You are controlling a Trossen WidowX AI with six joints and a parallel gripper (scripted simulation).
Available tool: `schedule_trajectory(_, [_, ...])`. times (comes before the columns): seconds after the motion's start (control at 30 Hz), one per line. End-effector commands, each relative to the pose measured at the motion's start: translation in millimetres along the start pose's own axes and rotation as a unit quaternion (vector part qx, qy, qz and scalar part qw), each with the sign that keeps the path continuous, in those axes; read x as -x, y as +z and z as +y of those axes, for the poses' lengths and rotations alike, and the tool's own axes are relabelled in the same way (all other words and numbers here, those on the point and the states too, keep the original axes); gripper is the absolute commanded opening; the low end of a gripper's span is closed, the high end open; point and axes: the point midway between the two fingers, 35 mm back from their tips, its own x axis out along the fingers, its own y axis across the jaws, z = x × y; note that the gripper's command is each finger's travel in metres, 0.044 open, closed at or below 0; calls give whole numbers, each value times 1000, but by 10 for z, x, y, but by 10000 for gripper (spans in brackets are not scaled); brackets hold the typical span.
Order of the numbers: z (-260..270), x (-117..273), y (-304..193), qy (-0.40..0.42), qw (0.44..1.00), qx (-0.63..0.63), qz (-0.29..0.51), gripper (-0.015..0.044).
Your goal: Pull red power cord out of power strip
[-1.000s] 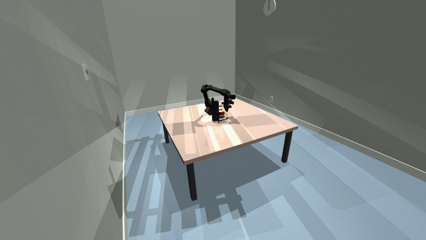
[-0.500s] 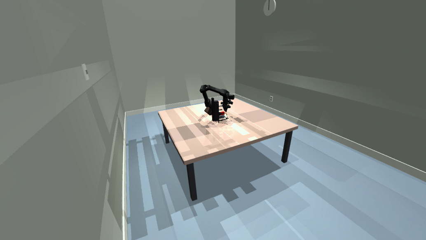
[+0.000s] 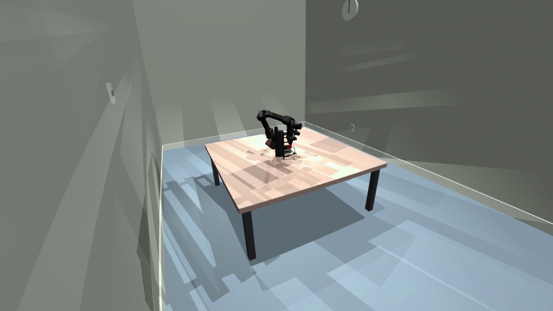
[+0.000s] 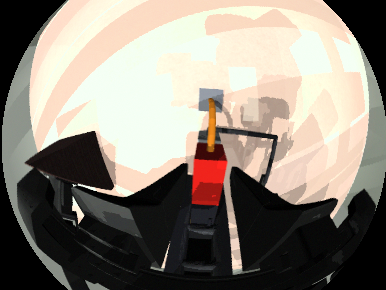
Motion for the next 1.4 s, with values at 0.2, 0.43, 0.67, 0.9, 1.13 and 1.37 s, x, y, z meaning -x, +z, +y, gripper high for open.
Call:
schedule_trajectory(0.2, [0,-60,-38,-2,1000,2,1,160])
schedule_trajectory(0.43, [2,-97,-36,0,1000,0,0,134])
schedule_trajectory(0.67, [2,-97,-36,0,1000,0,0,28])
schedule_trajectory(0.9, [0,-96,-21,0,1000,0,0,0])
schedule_trajectory(1.13, [-12,-90,79,0,1000,0,-1,0])
schedule_trajectory(1.37, [-20,-83,190,-1,1000,0,-1,0])
